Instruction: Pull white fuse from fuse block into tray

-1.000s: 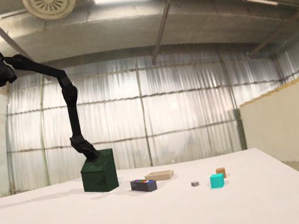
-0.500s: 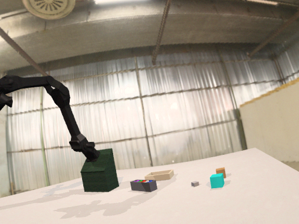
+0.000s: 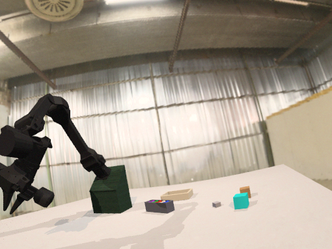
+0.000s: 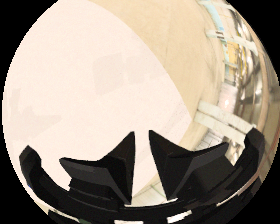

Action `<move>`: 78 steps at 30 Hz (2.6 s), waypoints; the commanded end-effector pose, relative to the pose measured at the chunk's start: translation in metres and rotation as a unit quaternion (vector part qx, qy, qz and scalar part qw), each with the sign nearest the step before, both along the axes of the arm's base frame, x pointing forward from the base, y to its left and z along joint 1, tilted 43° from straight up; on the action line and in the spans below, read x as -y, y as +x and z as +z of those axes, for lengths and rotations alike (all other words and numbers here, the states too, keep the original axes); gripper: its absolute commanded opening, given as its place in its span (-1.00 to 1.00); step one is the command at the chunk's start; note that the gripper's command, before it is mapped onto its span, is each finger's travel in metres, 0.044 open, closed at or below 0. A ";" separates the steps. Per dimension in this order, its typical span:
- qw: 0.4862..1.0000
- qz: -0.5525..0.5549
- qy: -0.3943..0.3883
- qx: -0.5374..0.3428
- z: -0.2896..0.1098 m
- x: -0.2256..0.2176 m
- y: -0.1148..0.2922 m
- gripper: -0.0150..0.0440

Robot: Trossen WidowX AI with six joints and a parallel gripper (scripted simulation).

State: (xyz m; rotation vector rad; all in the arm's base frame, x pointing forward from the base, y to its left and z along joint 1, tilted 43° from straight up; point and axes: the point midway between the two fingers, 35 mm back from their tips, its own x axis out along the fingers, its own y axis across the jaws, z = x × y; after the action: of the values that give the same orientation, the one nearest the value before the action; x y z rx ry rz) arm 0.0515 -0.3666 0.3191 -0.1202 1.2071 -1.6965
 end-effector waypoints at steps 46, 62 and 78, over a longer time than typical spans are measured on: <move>0.478 0.621 0.273 -0.558 -0.322 -0.281 0.242 -0.25; 0.478 0.621 0.273 -0.559 -0.334 -0.271 0.242 -0.25; 0.478 0.620 0.273 -0.559 -0.338 -0.268 0.241 -0.25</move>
State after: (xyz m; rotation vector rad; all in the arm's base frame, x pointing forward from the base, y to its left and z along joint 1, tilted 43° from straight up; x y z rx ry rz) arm 0.2931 -0.0992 -0.0184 -1.4822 1.7157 0.3494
